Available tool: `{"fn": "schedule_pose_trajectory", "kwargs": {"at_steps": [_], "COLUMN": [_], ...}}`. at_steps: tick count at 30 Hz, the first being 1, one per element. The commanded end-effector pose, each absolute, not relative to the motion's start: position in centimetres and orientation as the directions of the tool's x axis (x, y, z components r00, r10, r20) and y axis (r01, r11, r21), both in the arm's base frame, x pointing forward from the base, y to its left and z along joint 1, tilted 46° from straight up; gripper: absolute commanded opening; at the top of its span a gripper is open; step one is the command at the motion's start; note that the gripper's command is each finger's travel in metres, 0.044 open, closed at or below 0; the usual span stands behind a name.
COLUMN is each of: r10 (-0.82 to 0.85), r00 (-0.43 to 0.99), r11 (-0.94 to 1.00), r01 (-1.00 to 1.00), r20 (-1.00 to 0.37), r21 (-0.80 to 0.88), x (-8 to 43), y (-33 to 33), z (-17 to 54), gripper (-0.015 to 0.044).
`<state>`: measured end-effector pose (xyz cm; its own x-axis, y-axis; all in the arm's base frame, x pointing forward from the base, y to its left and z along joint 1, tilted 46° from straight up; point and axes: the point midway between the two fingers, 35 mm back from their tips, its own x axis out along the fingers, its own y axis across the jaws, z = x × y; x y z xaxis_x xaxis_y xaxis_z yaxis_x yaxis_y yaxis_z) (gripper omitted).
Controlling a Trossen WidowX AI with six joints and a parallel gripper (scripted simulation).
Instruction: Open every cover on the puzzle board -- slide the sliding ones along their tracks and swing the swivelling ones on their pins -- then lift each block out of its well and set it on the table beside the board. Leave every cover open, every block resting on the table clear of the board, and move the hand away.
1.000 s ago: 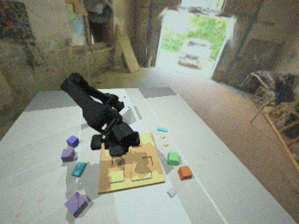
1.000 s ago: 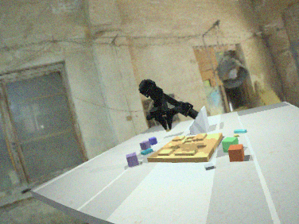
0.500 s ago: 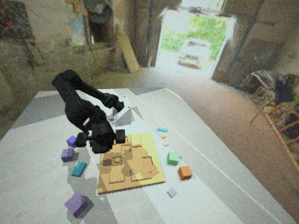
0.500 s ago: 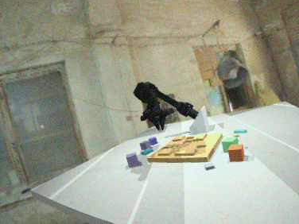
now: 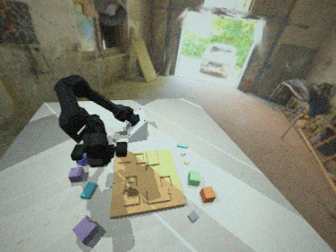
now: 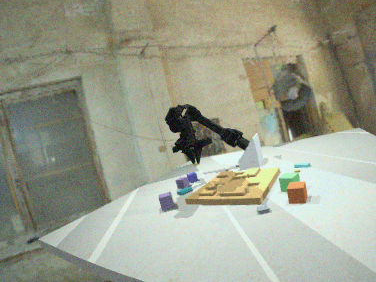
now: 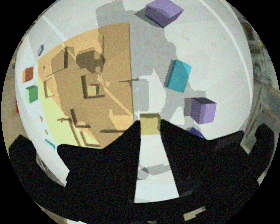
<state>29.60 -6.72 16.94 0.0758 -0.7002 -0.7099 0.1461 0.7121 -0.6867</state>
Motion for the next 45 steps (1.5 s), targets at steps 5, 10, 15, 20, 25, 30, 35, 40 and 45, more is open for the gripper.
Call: {"fn": "schedule_pose_trajectory", "kwargs": {"at_steps": [5,10,15,20,25,30,35,40,45], "r10": [-0.711,-0.716,-0.721,-0.720,-0.719,-0.717,-0.716,-0.715,-0.715], "r00": [0.069,0.067,0.065,0.065,0.064,0.064,0.064,0.064,0.064], "r11": [0.701,0.696,0.691,0.691,0.693,0.695,0.696,0.697,0.697], "r01": [0.142,0.143,0.143,0.143,0.144,0.144,0.145,0.145,0.145], "r20": [-0.700,-0.695,-0.690,-0.690,-0.692,-0.694,-0.695,-0.696,-0.696], "r21": [-0.699,-0.704,-0.708,-0.708,-0.706,-0.705,-0.703,-0.703,-0.702], "x": [27.2,25.8,24.6,24.6,24.8,25.0,25.2,25.3,25.4], "y": [-8.6,-9.6,-10.3,-10.5,-11.0,-11.6,-12.1,-12.7,-13.3], "z": [18.3,19.0,19.5,19.3,18.7,18.1,17.6,17.0,16.4], "gripper": [0.0080,0.0080,0.0080,0.0080,0.0080,0.0080,0.0080,0.0080,0.0080]}}
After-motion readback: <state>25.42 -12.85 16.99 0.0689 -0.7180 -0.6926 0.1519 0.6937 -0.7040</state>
